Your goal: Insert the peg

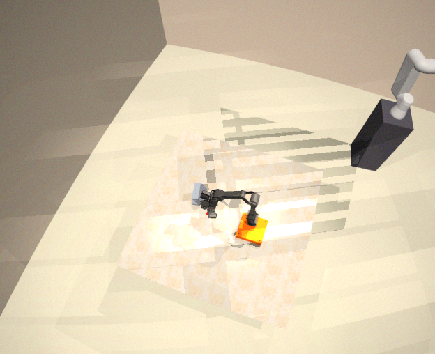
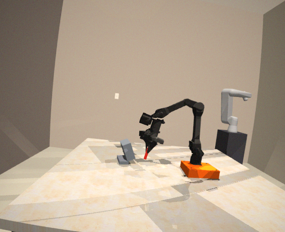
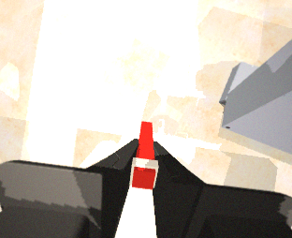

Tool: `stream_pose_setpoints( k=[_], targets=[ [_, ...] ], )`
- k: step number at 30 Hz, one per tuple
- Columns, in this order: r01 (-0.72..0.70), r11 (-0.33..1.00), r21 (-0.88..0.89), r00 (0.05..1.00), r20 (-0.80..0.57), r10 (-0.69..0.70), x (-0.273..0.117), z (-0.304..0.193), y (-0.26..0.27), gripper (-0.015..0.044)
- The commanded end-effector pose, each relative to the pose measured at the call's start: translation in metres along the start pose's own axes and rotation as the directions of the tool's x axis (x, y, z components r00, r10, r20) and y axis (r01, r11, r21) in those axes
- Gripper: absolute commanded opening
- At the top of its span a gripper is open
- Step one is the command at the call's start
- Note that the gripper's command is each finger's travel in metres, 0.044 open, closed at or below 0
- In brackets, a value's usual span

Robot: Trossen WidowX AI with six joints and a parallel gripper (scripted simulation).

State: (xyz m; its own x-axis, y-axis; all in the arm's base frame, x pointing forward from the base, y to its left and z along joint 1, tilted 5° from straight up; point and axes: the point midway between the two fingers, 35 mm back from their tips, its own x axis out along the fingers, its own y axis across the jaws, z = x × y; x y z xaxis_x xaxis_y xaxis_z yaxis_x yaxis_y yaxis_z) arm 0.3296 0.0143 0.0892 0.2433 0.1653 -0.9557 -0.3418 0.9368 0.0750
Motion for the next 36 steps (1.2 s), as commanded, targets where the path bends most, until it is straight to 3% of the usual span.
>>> stream_pose_setpoints(
  k=[1,36],
  targets=[
    [-0.006,1.000,0.007,0.999,0.035,0.006,-0.001,0.000,-0.004,0.0000],
    [-0.012,0.997,0.081,0.970,0.243,-0.008,-0.008,-0.011,-0.041,0.0000]
  ],
)
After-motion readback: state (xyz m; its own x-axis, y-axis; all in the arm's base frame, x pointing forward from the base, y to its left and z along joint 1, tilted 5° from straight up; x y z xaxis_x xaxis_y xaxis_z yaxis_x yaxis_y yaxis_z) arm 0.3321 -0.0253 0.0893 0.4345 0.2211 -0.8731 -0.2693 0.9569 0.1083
